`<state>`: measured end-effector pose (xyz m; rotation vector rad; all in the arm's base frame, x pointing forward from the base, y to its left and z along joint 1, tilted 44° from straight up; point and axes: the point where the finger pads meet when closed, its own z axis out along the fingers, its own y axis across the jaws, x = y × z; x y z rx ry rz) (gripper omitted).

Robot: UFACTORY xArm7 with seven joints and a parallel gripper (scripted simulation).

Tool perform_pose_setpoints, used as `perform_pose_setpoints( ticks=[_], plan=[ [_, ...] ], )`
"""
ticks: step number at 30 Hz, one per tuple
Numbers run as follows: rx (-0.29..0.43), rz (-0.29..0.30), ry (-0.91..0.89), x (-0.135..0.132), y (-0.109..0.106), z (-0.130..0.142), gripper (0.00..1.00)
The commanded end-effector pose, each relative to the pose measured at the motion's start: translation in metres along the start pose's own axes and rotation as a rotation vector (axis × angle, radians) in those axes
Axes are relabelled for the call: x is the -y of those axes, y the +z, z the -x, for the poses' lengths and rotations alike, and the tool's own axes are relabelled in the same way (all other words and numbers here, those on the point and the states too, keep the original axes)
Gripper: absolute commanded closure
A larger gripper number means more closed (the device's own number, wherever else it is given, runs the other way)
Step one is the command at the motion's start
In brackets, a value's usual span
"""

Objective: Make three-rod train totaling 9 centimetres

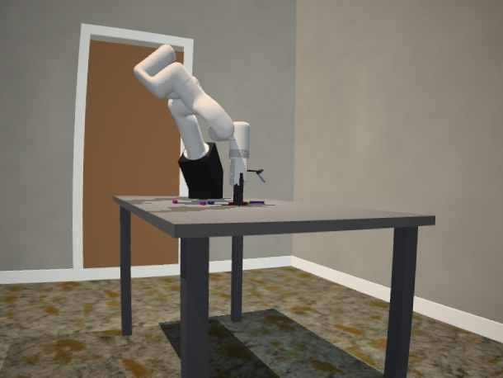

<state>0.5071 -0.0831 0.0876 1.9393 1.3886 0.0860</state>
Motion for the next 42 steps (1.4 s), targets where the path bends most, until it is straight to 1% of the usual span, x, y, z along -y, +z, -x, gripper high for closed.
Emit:
perform_pose_setpoints(
  ticks=[1,19,22,26,31,33,38,42],
  plan=[
    [-0.002,0.003,-0.001,-0.001,-0.001,-0.001,0.96],
    [-0.002,0.003,-0.001,-0.001,-0.001,-0.001,0.96],
    [-0.002,0.003,-0.001,-0.001,-0.004,-0.001,0.96],
    [-0.002,0.003,-0.001,-0.001,-0.021,-0.001,0.96],
    [-0.002,0.003,-0.001,-0.001,-0.056,-0.001,0.96],
    [-0.002,0.003,-0.001,-0.001,-0.056,-0.001,0.96],
    [-0.002,0.003,-0.001,-0.001,-0.09,-0.001,0.96],
    [-0.002,0.003,-0.001,-0.001,-0.101,-0.001,0.96]
  ],
)
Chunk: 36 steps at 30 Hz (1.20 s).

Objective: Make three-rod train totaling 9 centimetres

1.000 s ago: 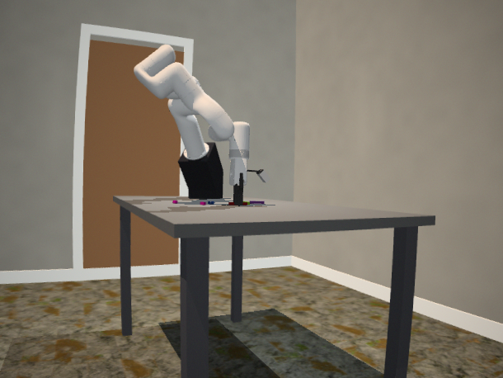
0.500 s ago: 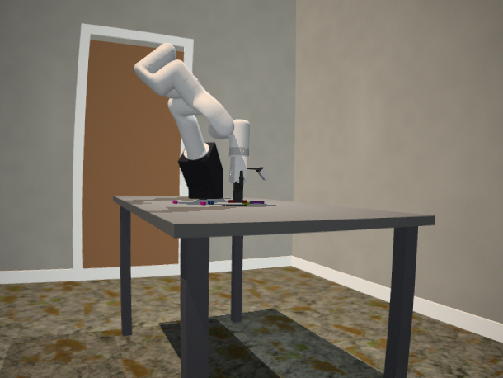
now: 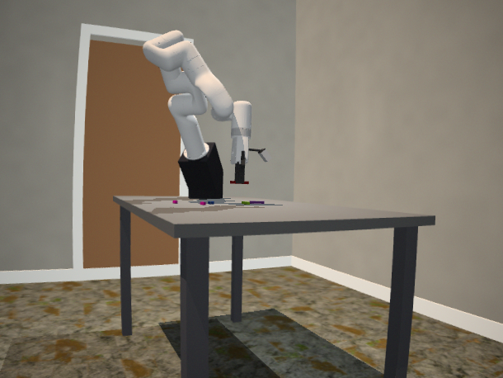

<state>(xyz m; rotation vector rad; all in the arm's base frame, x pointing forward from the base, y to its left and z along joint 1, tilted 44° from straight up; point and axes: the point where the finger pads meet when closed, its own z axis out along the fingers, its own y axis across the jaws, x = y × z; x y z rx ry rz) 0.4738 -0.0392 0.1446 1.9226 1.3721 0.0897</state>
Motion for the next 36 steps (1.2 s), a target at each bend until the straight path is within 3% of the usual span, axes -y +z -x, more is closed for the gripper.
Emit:
perform_pose_setpoints(
  ticks=[1,11,19,36],
  plan=[
    [-0.014,-0.018,-0.004,0.0,-0.022,0.003,0.96],
    [-0.014,-0.017,-0.004,0.0,-0.022,0.003,0.96],
    [-0.013,-0.019,0.022,0.043,-0.022,0.048,0.96],
    [-0.013,-0.019,0.022,0.044,-0.019,0.048,0.96]
  ],
)
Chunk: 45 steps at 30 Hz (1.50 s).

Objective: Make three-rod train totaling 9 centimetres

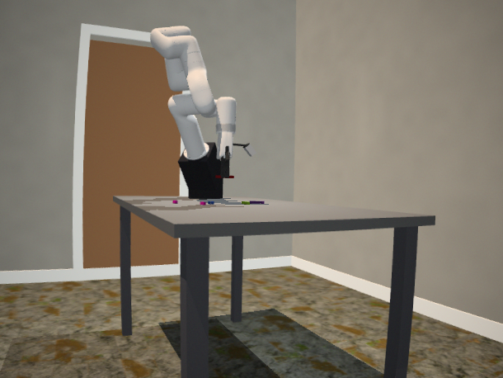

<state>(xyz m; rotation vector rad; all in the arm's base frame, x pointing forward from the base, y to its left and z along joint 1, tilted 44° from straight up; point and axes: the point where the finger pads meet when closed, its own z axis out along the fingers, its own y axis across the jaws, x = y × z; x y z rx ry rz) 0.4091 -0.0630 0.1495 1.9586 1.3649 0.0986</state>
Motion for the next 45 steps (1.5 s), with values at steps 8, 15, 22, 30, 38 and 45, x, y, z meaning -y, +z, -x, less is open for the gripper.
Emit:
perform_pose_setpoints(
  ticks=[8,15,22,30,38,45],
  plan=[
    [-0.001,0.004,0.0,-0.001,0.017,0.0,0.96],
    [-0.001,0.004,0.0,-0.001,0.046,0.0,0.96],
    [-0.001,0.004,0.0,-0.001,0.07,0.0,0.96],
    [-0.001,0.004,0.0,-0.001,0.085,0.001,0.96],
    [-0.001,0.004,0.0,-0.001,0.086,0.001,0.96],
    [-0.001,0.004,0.0,-0.001,0.086,0.001,0.96]
  ],
)
